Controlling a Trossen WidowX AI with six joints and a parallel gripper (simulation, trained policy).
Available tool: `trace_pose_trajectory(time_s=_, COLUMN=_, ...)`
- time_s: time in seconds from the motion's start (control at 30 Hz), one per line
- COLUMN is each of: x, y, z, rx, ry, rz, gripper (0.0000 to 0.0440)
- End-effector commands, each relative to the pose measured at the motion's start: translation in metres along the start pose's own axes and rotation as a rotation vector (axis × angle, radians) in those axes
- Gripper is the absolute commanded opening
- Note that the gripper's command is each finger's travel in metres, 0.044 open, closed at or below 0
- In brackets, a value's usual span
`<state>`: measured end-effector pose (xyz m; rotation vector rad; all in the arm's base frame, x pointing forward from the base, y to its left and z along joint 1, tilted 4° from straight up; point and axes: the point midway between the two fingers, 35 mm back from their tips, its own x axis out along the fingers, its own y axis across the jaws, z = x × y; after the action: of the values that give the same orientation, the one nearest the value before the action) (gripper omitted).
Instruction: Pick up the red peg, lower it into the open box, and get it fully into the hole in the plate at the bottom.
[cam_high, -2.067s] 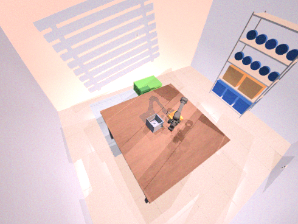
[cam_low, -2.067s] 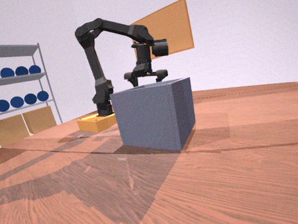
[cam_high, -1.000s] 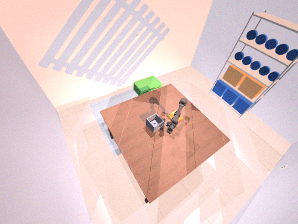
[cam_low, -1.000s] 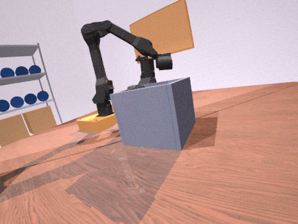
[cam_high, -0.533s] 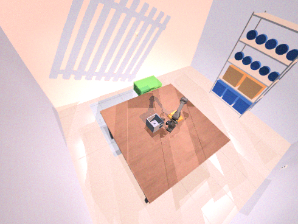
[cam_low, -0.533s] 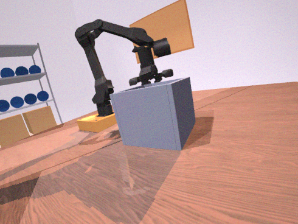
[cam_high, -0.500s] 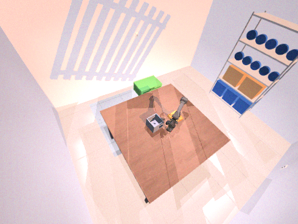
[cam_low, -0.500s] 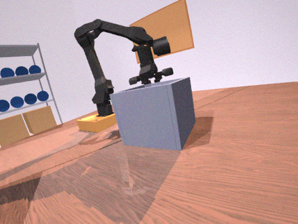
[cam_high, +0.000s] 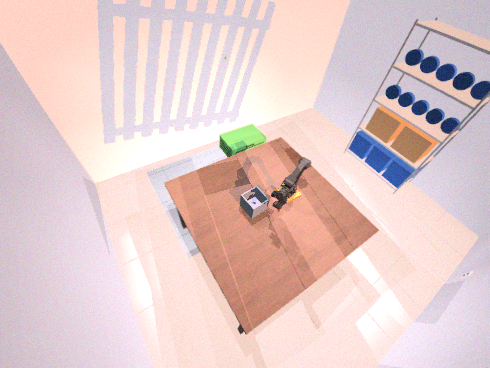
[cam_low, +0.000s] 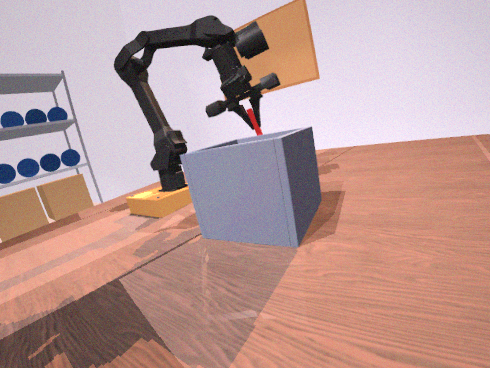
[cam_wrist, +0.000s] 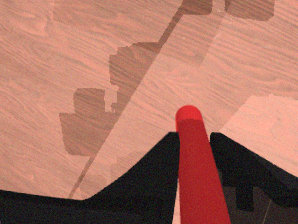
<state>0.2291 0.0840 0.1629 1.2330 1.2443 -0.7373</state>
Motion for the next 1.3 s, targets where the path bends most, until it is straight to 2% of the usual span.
trace_pose_trajectory(time_s=0.0, x=-0.023, y=0.007, z=0.013, rx=-0.011, ry=-0.041, rz=0.048, gripper=0.0)
trace_pose_trajectory(time_s=0.43, x=-0.048, y=0.009, z=0.059, rx=0.009, ry=-0.157, rz=0.05, gripper=0.0)
trace_pose_trajectory(time_s=1.27, x=-0.041, y=0.007, z=0.132, rx=0.07, ry=-0.202, rz=-0.043, gripper=0.0)
